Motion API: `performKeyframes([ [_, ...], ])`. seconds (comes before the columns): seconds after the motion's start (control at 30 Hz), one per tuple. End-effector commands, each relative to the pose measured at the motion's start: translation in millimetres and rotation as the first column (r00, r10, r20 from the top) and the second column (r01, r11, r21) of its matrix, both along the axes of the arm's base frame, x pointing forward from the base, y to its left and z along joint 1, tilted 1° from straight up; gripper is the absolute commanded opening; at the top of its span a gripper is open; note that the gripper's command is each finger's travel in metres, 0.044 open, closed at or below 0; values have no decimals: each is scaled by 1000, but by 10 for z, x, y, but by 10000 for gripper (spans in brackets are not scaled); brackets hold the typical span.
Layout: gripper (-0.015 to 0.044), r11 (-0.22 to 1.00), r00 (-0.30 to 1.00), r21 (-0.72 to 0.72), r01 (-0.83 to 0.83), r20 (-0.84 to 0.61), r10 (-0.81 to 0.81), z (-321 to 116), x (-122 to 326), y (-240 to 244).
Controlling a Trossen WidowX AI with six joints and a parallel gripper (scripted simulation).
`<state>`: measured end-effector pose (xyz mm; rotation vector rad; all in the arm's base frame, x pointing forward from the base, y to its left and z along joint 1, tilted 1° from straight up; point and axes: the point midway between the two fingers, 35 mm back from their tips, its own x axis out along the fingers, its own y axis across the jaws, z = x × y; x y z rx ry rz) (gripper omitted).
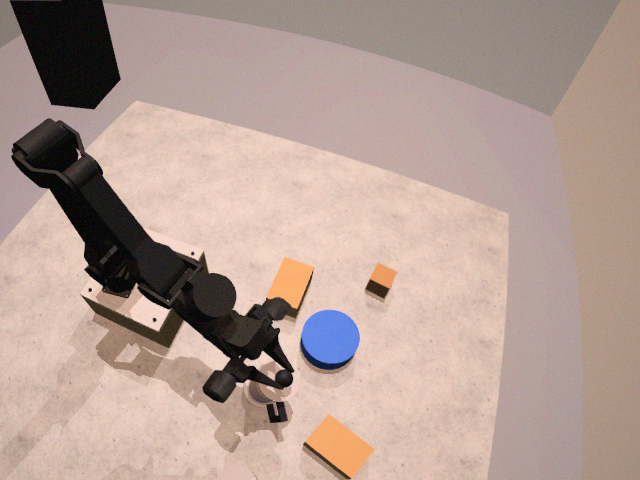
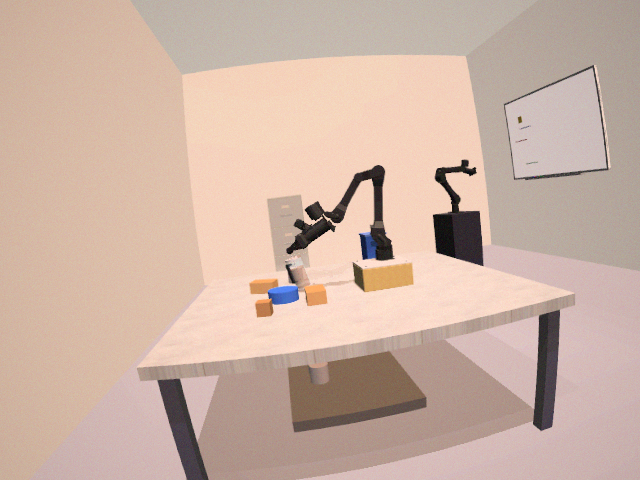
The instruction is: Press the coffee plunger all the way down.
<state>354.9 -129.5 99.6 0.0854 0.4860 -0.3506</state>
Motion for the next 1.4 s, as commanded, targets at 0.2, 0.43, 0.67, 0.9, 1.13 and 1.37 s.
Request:
performKeyframes([
  [0.2,120,1000,1000,3,-6,-27,6,-75,10,-6],
  [0.43,120,1000,1000,3,-6,-27,6,-75,27,-13],
  [0.67,120,1000,1000,3,-6,-27,6,-75,43,-20],
  [0.9,120,1000,1000,3,-6,-27,6,-76,57,-26],
  [1.13,120,1000,1000,3,-6,-27,6,-73,68,-31],
  [1.37,120,1000,1000,3,-6,-26,6,-71,81,-37],
])
